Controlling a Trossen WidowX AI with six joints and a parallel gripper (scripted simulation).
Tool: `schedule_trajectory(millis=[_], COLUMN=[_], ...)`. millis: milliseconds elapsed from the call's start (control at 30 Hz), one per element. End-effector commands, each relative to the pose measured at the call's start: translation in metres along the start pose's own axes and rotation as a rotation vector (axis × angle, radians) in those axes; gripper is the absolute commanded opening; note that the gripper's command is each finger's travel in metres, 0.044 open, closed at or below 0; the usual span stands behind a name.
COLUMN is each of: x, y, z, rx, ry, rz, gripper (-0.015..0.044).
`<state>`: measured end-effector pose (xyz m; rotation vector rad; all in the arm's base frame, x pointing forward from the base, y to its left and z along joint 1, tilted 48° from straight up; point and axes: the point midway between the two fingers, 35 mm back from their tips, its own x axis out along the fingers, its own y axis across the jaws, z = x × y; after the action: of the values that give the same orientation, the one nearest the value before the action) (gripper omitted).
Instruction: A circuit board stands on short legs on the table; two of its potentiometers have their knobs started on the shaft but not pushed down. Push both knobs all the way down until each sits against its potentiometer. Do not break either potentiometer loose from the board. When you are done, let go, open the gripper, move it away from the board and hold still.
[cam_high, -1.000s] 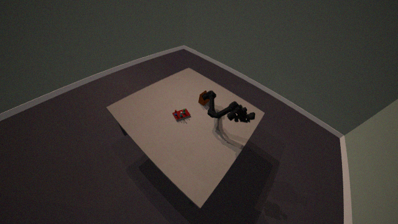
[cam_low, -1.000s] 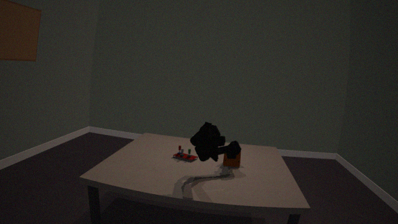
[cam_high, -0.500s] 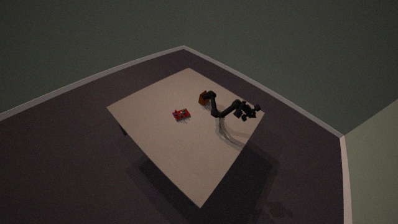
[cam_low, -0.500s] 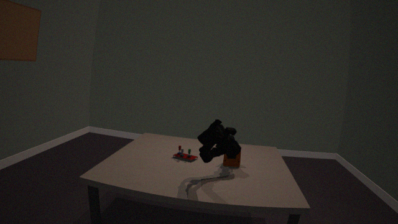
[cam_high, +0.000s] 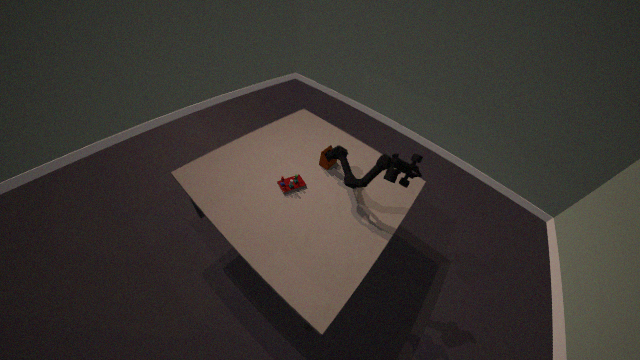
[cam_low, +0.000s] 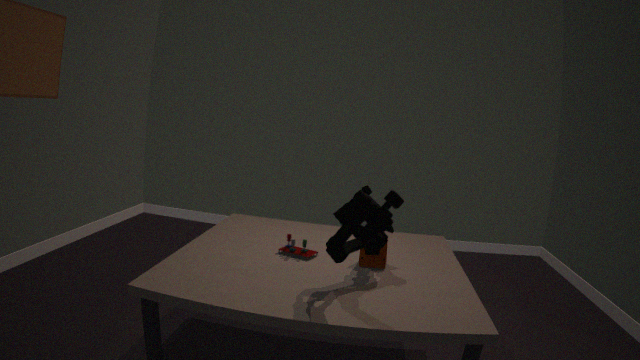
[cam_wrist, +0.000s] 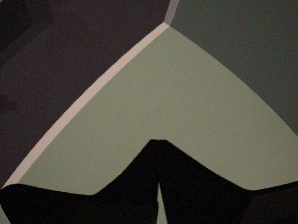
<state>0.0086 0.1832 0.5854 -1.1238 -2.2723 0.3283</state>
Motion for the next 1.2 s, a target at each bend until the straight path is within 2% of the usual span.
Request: schedule_trajectory(millis=[0, 600, 1167], x=[0.002, -0.024, -0.095], y=[-0.035, -0.164, -0.268], z=[0.005, 0.028, 0.052], rx=[-0.141, -0.572, -0.912], ry=[0.023, 0.194, 0.474], rz=[-0.087, -0.442, -0.771], gripper=[0.0, 0.0, 0.0])
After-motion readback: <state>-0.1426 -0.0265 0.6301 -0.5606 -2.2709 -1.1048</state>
